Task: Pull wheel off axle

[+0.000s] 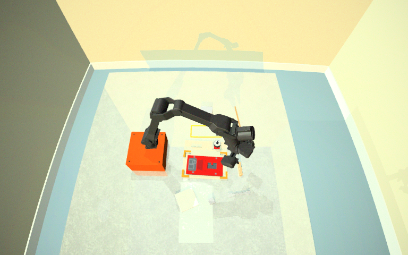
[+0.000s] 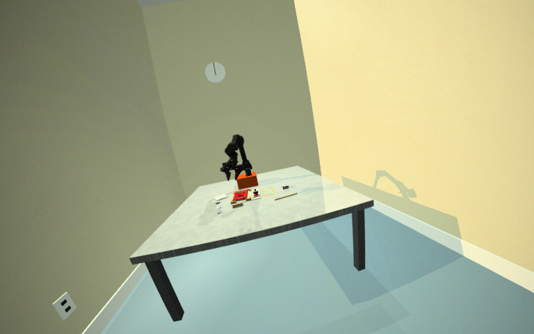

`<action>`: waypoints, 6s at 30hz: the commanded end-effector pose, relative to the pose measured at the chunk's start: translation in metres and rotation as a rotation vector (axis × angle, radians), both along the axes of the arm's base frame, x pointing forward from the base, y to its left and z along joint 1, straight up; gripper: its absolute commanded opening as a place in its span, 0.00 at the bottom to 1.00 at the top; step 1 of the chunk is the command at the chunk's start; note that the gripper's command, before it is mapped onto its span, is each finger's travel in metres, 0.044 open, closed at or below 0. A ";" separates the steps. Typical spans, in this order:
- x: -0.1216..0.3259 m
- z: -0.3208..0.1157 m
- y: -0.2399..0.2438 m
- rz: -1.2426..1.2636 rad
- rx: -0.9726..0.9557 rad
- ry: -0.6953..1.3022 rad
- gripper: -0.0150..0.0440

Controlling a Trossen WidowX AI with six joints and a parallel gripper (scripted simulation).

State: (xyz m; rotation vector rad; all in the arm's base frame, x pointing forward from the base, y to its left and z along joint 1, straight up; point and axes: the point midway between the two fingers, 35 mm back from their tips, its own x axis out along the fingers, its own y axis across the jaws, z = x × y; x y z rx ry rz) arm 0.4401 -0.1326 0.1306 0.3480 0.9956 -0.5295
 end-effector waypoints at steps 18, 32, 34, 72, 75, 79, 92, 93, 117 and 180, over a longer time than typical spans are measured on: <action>-0.076 -0.079 0.143 0.551 0.129 0.488 0.76; -0.071 -0.153 0.143 0.551 0.129 0.488 0.76; -0.071 -0.153 0.143 0.551 0.129 0.488 0.76; -0.074 -0.144 0.142 0.547 0.128 0.499 0.25; -0.074 -0.143 0.142 0.547 0.128 0.499 0.25; -0.074 -0.141 0.142 0.547 0.128 0.498 0.25; -0.074 -0.137 0.142 0.548 0.128 0.497 0.25; -0.074 -0.137 0.142 0.548 0.128 0.497 0.25; -0.074 -0.129 0.142 0.549 0.128 0.494 0.25; -0.087 -0.086 0.157 0.548 0.134 0.498 0.25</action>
